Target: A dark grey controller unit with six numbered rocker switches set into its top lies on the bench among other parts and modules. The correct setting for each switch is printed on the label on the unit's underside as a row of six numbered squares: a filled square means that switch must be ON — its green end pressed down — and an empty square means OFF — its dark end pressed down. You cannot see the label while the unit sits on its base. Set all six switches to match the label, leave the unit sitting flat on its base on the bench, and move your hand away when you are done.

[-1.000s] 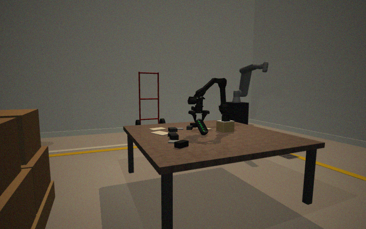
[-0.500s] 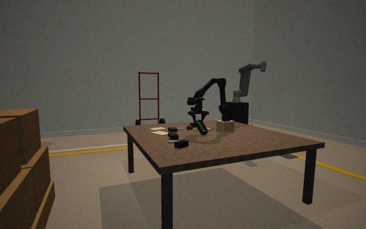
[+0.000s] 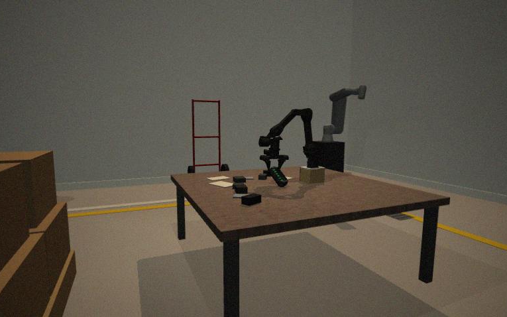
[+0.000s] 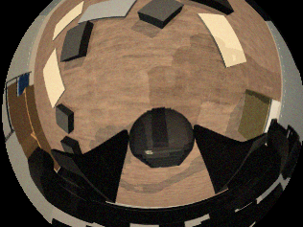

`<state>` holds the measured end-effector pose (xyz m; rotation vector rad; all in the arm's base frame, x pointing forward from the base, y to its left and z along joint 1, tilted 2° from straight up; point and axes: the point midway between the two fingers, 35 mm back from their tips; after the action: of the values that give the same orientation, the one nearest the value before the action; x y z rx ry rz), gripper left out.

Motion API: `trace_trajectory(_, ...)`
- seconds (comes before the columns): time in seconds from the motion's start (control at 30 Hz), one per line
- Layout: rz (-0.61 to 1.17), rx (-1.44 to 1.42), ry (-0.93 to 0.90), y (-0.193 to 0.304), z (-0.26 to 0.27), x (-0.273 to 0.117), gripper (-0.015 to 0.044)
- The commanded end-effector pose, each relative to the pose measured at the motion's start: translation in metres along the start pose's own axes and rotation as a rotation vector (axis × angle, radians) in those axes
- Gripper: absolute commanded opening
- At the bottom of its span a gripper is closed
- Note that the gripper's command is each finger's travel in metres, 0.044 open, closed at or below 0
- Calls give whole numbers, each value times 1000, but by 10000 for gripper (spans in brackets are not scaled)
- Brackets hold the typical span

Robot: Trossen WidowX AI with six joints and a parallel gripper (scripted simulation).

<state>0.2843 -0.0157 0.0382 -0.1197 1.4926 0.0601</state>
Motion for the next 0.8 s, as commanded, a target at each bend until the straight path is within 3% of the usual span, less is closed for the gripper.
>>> trace_trajectory(0.0,11,-14,21,2,-5,7,338)
trace_trajectory(0.77,10,-14,21,-8,-5,22,338)
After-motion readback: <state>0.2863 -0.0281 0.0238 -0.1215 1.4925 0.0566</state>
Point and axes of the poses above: the point midway between the two fingers, 35 mm back from their tips, its own x axis out along the fingers, its own z axis across the jaws, y = z × x, and after that the axes turned 2 degrees about -x, right-handed
